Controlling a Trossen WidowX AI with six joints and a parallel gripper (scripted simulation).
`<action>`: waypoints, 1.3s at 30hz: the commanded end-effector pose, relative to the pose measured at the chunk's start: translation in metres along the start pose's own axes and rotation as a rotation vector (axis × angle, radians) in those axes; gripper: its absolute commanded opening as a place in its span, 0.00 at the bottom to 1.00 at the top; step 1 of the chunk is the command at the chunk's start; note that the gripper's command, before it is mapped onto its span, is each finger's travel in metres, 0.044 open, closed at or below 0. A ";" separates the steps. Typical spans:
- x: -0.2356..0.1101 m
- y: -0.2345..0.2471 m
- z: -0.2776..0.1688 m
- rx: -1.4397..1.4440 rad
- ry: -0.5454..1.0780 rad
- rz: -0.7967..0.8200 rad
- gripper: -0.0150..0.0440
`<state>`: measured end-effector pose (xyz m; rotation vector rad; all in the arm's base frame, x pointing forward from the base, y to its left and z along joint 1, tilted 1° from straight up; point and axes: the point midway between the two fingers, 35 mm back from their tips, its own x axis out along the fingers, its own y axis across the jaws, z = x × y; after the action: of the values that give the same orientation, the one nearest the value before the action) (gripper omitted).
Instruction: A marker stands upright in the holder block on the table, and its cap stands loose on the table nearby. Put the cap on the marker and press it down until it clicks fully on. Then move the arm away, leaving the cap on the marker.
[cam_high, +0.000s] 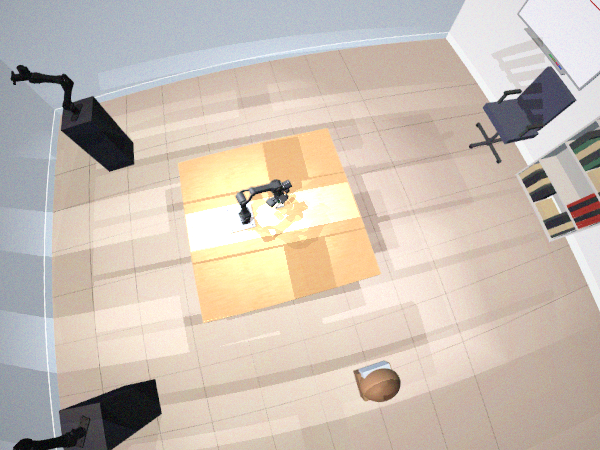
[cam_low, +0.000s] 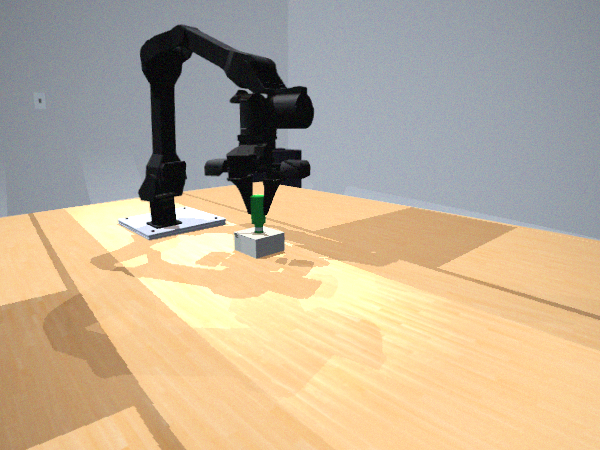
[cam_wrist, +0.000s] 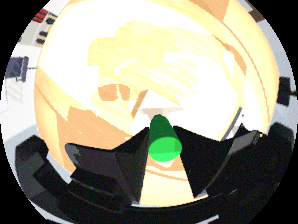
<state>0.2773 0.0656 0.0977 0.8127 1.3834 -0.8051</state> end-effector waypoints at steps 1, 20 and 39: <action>0.000 0.000 0.000 0.000 0.000 0.000 0.39; -0.031 0.003 0.001 0.000 0.000 0.000 1.00; -0.065 -0.001 0.002 -0.902 0.003 0.000 0.51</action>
<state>0.2766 0.0654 0.1679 0.4341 1.4948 -0.4374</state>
